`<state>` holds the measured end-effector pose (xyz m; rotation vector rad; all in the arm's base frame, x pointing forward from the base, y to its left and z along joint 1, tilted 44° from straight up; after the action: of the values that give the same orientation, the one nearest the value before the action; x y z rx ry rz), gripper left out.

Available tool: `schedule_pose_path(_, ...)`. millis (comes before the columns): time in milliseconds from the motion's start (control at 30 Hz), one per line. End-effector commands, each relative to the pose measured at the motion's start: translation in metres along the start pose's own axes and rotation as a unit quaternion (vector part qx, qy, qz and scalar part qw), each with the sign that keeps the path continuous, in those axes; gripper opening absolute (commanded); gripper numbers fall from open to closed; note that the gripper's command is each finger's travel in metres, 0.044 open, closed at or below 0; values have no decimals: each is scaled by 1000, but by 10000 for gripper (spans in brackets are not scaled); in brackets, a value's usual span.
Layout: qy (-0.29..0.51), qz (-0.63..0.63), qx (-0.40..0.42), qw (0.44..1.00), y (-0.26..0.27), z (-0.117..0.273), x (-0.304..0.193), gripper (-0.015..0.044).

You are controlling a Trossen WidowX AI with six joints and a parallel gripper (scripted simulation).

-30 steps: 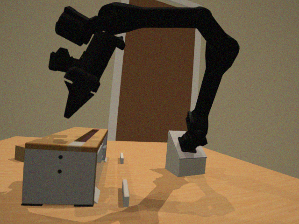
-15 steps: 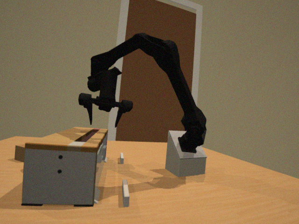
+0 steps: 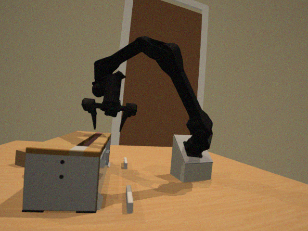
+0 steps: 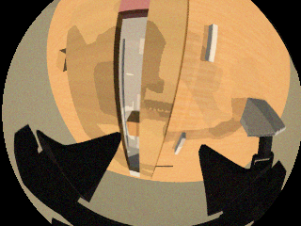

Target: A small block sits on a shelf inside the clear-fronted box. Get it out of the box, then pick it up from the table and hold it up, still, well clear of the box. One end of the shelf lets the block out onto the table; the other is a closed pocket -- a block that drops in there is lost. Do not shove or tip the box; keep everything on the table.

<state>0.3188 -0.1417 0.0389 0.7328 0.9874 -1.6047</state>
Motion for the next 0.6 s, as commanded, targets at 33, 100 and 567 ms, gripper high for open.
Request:
schedule_pose_path(33,2,-5,-1,1000,0,-9,3,400)
schedule_pose_path(100,2,-5,-1,1000,0,-12,3,400)
schedule_pose_path(567,3,-5,-3,1000,-2,-34,10,400)
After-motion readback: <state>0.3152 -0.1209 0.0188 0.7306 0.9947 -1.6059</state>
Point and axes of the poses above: the point midway between the two fingers, 35 mm back from their tips, its own z axis back along the fingers, its own y axis across the jaws, x = y × z, the point moved 7 cm from there along z, back along the fingers, and after that the axes turned 8 degrees about -z, right-handed, at the moved point
